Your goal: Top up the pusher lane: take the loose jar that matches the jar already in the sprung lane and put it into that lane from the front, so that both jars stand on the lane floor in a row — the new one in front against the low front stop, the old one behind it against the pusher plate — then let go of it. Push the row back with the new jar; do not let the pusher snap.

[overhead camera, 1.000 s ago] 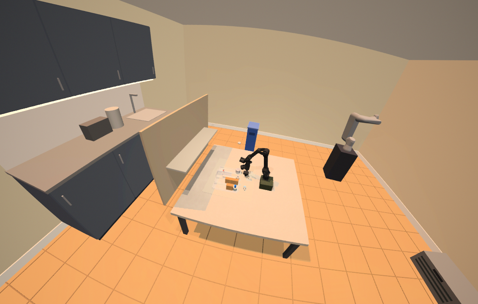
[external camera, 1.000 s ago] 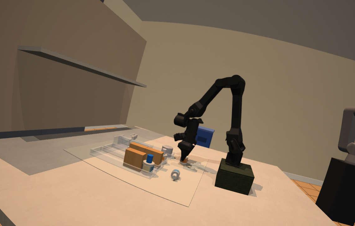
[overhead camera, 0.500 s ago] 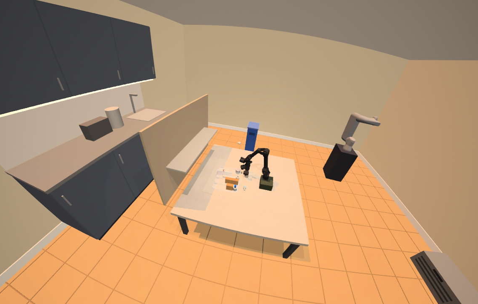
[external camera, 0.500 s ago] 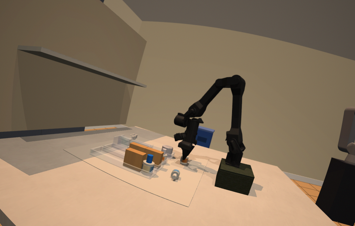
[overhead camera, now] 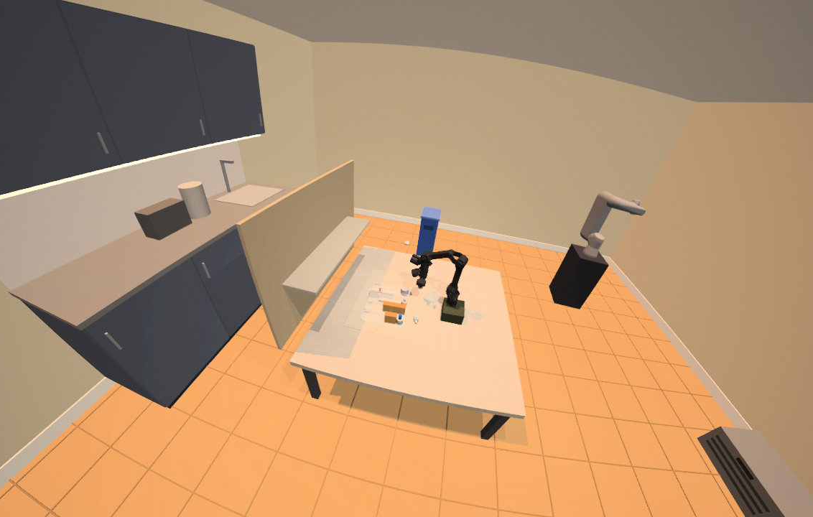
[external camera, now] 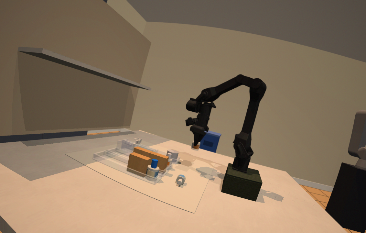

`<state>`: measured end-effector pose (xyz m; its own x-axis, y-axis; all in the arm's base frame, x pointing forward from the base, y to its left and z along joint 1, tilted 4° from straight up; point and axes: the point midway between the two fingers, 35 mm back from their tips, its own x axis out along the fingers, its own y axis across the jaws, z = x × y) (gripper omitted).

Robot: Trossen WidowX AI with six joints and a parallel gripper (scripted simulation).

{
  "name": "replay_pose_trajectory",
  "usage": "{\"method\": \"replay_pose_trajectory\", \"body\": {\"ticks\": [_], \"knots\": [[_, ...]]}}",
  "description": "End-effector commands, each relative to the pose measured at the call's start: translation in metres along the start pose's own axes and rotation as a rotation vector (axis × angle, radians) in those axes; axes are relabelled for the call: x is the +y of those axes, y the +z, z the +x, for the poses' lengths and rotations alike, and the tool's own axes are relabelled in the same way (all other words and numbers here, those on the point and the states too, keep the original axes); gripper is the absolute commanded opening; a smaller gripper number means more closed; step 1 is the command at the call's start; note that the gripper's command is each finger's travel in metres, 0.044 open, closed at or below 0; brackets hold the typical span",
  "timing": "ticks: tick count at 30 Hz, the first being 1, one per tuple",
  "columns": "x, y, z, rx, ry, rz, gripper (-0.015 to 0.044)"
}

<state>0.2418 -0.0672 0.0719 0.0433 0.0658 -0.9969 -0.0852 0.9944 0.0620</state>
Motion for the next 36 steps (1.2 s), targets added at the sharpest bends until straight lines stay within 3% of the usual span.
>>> {"method": "replay_pose_trajectory", "body": {"ticks": [1, 27, 36], "knots": [[0.001, -0.002, -0.005, 0.008, 0.0, -0.004, 0.0], [0.106, 0.044, 0.046, 0.003, 0.011, -0.06, 0.0], [0.109, 0.045, 0.066, 0.003, 0.012, -0.061, 0.0]]}}
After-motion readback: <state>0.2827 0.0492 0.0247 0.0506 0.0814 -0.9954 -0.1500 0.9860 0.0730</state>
